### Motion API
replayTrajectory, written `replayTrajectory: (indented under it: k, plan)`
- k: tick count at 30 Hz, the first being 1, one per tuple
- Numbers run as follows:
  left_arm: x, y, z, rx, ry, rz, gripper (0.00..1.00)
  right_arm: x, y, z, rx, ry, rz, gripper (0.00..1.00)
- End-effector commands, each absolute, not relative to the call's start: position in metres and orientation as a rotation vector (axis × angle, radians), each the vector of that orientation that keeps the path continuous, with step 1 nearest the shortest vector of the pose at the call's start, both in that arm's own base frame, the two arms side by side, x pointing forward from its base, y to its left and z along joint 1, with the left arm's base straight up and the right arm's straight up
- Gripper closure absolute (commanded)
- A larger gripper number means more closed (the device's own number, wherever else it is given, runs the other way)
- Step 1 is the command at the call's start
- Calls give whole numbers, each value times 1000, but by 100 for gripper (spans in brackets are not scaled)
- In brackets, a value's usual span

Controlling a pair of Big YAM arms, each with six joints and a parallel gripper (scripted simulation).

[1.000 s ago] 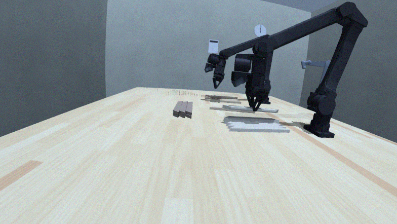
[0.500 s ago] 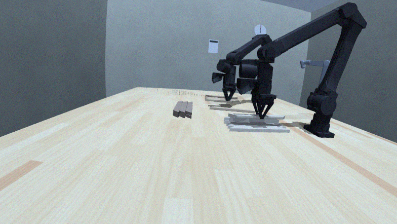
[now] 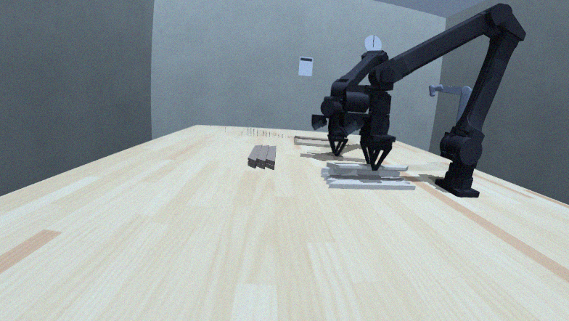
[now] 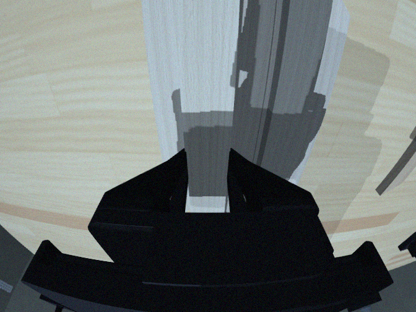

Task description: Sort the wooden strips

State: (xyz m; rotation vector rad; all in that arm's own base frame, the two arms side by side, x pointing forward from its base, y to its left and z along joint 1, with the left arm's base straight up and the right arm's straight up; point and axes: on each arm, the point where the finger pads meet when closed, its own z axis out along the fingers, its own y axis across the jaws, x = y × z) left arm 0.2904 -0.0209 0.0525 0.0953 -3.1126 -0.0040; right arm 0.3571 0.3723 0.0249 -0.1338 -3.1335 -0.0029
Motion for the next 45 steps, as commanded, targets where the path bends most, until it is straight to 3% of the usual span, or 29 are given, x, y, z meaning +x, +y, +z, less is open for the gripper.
replayTrajectory:
  k: [1,5,14,16,18,21,25,26,27,28,30,45]
  plan:
    - [300,-23,56,74,-3144,10,79,372,379,24,-178,-3144,-6,50]
    - [292,-21,40,69,-3124,7,79,373,381,18,-178,-3149,-18,55]
    - [317,-22,35,84,-3161,13,79,389,384,20,-196,-3155,-31,57]
    - [306,-23,30,78,-3154,12,79,382,377,17,-196,-3147,-17,66]
    - [306,-23,30,78,-3154,12,79,382,377,17,-196,-3147,-17,66]
    - [301,-23,38,78,-3154,12,45,376,384,22,-178,-3157,-34,74]
    - [313,-22,71,80,-3180,16,45,372,385,21,-178,-3157,-33,85]
    - [314,-22,77,80,-3181,16,45,371,385,21,-178,-3156,-33,97]
    - [313,-22,83,80,-3182,16,45,371,384,21,-178,-3156,-32,100]
    - [313,-22,89,80,-3182,16,45,370,384,21,-178,-3155,-31,100]
    - [314,-22,99,81,-3183,16,45,370,383,27,-178,-3159,-37,79]
    - [313,-21,120,80,-3169,14,45,372,376,84,-179,-3162,-43,79]
